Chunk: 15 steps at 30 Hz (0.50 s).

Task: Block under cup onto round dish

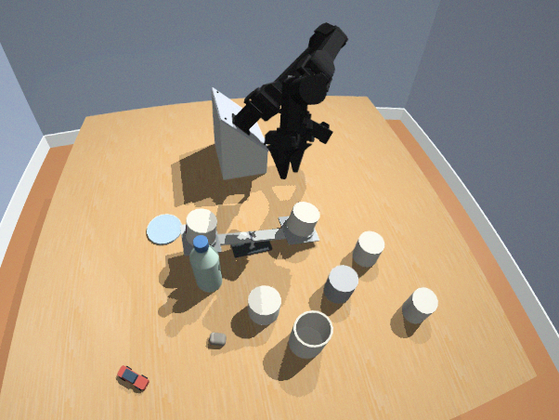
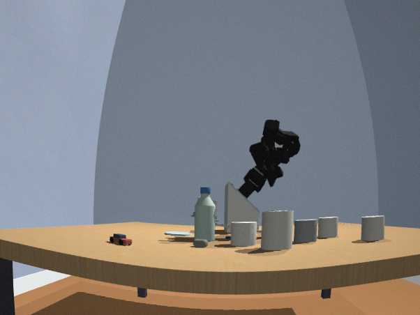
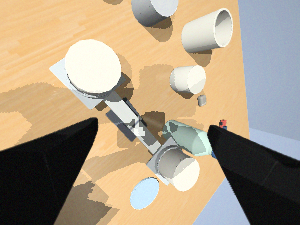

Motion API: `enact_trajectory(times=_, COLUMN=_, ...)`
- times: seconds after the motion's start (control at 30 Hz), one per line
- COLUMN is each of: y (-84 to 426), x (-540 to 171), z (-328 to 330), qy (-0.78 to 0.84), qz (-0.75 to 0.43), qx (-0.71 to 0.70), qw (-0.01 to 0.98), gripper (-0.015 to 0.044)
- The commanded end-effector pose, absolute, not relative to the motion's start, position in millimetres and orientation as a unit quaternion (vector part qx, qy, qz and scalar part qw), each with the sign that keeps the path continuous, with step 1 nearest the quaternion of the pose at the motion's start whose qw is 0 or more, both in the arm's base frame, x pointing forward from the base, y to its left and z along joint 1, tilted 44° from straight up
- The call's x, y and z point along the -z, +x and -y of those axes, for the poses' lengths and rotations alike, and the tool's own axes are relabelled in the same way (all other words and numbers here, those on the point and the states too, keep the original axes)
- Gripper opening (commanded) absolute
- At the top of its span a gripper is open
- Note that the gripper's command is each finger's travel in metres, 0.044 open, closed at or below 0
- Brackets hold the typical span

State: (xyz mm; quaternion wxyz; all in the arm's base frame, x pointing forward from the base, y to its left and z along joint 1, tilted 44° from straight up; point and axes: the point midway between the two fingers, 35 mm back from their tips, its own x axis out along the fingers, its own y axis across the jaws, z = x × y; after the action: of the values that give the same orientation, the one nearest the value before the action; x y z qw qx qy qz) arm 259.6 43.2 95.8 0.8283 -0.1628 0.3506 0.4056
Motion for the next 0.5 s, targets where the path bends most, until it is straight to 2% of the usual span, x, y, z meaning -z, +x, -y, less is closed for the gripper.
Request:
enact_trajectory(times=0.0, y=252.9, x=-83.4, z=-27.7, qy=-0.115, qz=-0.374, qx=-0.393, qw=0.832, gripper=0.0440)
enact_trajectory(times=0.47, y=225.4, x=-54.2, z=22.9, qy=0.083, qz=-0.415, qx=-0.322, qw=0.847, gripper=0.0440)
